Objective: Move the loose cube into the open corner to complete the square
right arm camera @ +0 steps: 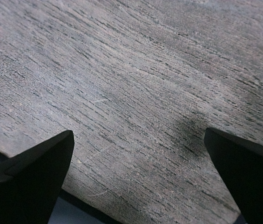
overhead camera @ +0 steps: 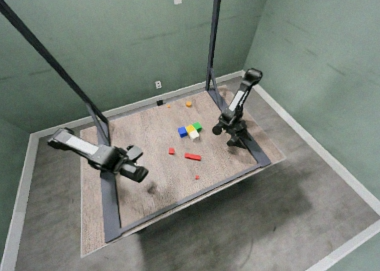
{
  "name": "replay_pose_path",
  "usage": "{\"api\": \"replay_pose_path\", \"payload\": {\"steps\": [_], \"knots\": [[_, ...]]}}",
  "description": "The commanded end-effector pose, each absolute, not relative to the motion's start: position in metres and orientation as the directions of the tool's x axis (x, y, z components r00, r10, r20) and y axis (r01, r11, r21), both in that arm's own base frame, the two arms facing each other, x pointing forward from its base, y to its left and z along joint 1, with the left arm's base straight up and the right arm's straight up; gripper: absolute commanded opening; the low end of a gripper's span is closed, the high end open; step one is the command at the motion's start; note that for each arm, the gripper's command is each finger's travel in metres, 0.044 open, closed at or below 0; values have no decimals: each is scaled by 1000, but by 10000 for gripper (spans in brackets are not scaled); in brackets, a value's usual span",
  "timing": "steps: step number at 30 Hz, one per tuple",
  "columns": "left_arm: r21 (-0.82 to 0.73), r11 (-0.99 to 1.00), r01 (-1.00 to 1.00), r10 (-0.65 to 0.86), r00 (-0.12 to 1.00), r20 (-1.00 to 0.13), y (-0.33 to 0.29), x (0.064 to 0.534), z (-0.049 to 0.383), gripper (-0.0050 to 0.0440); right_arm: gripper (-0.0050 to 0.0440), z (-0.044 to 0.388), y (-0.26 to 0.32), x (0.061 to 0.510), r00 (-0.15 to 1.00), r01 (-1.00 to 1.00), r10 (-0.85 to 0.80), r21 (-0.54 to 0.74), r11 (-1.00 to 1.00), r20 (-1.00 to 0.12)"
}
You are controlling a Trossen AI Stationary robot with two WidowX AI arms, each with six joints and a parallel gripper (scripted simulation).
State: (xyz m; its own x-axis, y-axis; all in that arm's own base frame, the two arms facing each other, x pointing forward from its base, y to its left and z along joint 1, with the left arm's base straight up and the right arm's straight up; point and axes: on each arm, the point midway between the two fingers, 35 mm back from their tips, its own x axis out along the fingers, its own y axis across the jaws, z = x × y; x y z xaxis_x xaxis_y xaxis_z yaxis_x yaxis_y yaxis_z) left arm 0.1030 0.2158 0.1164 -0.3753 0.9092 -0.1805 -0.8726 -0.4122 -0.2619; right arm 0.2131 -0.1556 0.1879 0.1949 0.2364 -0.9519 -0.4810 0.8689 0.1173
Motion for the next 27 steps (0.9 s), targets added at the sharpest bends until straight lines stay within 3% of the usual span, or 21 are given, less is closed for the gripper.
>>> {"api": "replay_pose_path", "payload": {"steps": [1,18,20,23,27], "knots": [[-281,-410,-868,911,-372,-177,217,105,121,400,400,194,-156,214,214,-485,219,91,870,-952],[-281,-410,-868,911,-372,-177,217,105,121,400,400,194,-156,214,214,-485,219,91,870,-952],[-282,-405,-870,913,-365,-184,218,109,121,353,400,194,-154,214,215,-482,213,86,872,-953],[-289,-365,-885,923,-304,-237,222,132,121,353,400,196,-146,218,239,-463,172,44,885,-956],[-264,-245,-933,923,-141,-358,223,188,120,353,400,201,-129,228,305,-414,93,-44,909,-948]]}}
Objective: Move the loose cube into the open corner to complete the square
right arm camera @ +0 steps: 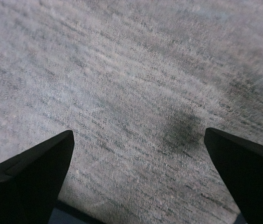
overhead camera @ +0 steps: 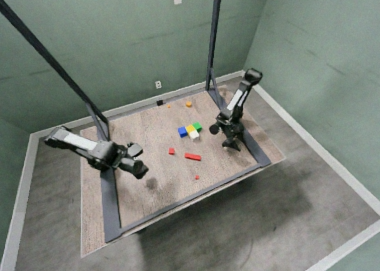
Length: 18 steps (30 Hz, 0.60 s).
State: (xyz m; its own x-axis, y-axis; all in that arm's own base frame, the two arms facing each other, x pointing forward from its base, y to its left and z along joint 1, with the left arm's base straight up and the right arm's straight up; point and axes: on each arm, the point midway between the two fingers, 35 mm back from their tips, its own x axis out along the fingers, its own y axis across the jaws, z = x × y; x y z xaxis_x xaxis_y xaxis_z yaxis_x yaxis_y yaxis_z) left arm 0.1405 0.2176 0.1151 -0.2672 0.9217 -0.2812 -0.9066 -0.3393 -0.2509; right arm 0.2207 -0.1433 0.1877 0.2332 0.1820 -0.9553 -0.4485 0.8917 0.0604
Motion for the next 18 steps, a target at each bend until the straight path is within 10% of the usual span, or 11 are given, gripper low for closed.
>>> {"api": "replay_pose_path", "payload": {"steps": [1,18], "knots": [[-245,-211,-946,916,-104,-387,221,200,120,353,400,202,-125,230,323,-401,77,-63,914,-943],[39,370,-928,623,217,-751,155,319,100,353,400,225,-69,249,603,-200,-49,-211,957,-796]]}}
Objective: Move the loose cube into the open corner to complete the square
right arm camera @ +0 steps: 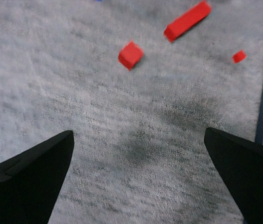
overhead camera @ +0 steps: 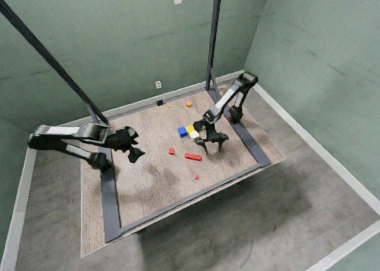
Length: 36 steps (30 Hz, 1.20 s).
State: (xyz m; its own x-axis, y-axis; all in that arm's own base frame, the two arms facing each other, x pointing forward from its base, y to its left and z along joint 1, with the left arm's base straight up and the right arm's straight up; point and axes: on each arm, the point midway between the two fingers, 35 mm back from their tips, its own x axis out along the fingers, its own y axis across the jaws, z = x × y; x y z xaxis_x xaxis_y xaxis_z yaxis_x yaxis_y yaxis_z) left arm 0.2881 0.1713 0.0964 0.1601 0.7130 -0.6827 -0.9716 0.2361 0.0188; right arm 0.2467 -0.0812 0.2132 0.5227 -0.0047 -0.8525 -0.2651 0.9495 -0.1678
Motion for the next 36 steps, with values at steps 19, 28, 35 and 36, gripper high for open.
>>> {"api": "replay_pose_path", "payload": {"steps": [19,28,35,36], "knots": [[-55,916,-398,55,260,-964,20,389,99,353,400,258,-5,246,881,-44,19,-43,998,-473],[-121,989,-88,-108,137,-985,-48,395,100,353,400,260,2,245,901,-43,39,1,999,-432],[1,999,47,0,25,-1000,-53,394,86,353,400,266,2,245,907,-43,39,1,999,-420],[2,999,49,1,25,-1000,-53,394,85,353,400,265,2,245,906,-43,39,1,999,-421]]}}
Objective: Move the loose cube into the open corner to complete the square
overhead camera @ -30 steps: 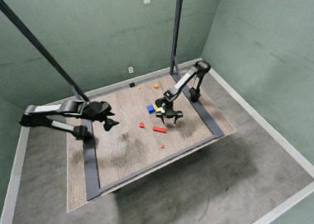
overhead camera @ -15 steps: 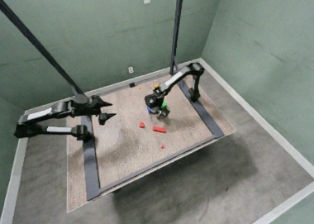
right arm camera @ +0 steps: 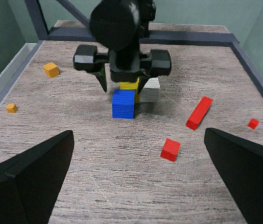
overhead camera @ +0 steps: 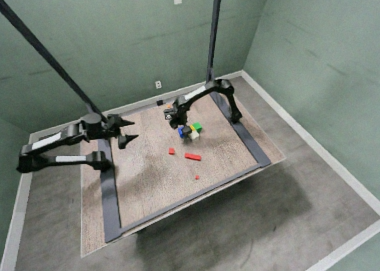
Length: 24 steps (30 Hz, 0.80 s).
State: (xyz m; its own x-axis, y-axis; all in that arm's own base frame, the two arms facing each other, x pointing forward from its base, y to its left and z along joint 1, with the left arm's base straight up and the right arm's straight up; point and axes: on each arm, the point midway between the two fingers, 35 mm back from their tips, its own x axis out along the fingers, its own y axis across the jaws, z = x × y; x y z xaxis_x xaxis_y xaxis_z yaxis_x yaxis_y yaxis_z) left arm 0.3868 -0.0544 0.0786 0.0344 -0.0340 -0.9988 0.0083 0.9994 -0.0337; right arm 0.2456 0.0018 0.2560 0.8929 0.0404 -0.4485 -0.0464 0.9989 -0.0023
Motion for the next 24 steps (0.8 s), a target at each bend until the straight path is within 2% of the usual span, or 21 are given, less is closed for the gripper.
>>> {"api": "replay_pose_path", "payload": {"steps": [1,14,19,22,24], "knots": [[3,999,49,2,19,-1000,-53,393,82,346,400,265,2,245,906,-42,38,0,999,-422],[1,999,41,0,11,-1000,-49,392,57,290,400,264,2,245,904,-45,40,-1,999,-426],[-2,999,41,-3,38,-999,-51,393,67,230,400,264,2,245,904,-45,40,-1,999,-426],[-3,999,41,-4,38,-999,-51,392,68,230,400,264,2,245,904,-45,40,-1,999,-426],[-3,999,41,-4,38,-999,-51,393,69,192,400,264,2,245,904,-45,40,-1,999,-426]]}}
